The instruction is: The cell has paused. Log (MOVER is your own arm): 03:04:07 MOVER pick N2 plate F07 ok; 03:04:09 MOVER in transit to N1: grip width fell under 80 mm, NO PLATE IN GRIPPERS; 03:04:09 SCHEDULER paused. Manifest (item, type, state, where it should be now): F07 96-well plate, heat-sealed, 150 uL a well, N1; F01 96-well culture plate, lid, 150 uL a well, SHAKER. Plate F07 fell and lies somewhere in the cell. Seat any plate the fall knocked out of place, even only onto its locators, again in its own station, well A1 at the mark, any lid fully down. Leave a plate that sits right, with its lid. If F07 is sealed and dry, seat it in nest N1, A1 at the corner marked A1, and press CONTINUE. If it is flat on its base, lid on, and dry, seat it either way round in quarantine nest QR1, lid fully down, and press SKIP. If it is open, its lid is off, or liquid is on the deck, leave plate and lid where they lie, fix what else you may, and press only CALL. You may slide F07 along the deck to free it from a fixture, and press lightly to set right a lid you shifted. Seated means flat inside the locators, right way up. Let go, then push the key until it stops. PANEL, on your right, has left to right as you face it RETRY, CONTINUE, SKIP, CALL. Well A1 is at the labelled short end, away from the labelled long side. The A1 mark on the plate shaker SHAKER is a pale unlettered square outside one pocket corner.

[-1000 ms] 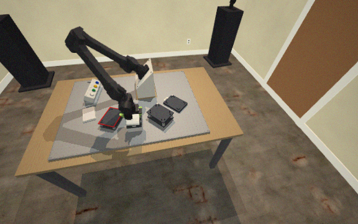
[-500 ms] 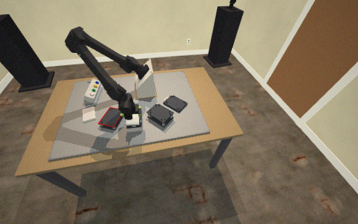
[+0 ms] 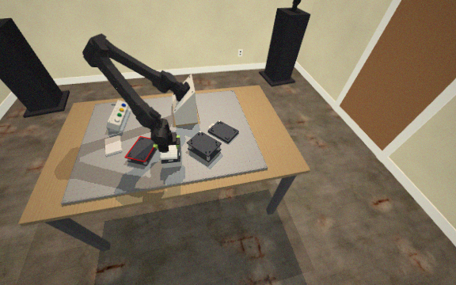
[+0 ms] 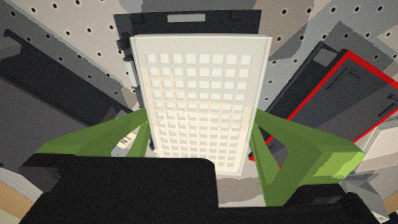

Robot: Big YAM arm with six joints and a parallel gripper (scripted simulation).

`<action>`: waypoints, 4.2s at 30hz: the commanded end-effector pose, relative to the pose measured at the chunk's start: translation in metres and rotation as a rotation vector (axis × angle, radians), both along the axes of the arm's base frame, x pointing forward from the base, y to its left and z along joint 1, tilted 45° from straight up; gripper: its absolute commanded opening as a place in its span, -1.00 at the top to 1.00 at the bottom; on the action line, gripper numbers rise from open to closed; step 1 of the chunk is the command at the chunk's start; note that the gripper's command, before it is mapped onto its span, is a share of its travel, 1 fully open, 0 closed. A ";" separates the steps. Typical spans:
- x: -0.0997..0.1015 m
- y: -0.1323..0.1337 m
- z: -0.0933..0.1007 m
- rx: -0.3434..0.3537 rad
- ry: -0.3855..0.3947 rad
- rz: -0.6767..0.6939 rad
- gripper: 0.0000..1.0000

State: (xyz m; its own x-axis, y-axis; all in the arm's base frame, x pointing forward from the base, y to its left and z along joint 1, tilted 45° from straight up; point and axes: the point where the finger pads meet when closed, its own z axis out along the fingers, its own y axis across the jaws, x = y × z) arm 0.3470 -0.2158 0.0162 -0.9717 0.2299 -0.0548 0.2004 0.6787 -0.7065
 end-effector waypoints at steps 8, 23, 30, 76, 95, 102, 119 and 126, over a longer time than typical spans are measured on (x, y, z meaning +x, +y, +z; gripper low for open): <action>0.009 0.002 0.007 -0.004 -0.019 0.015 1.00; 0.022 0.019 0.030 -0.010 -0.049 0.024 1.00; 0.024 0.026 0.037 -0.010 -0.050 0.024 1.00; 0.023 0.027 0.039 -0.009 -0.048 0.012 1.00; 0.023 0.028 0.038 -0.005 -0.021 0.039 1.00; 0.023 0.028 0.038 -0.005 -0.021 0.039 1.00; 0.023 0.028 0.038 -0.005 -0.021 0.039 1.00; 0.023 0.028 0.038 -0.005 -0.021 0.039 1.00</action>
State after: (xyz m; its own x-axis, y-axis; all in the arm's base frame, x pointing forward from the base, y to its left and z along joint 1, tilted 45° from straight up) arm 0.3480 -0.1902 0.0388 -0.9749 0.2194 -0.0376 0.1813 0.6848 -0.7059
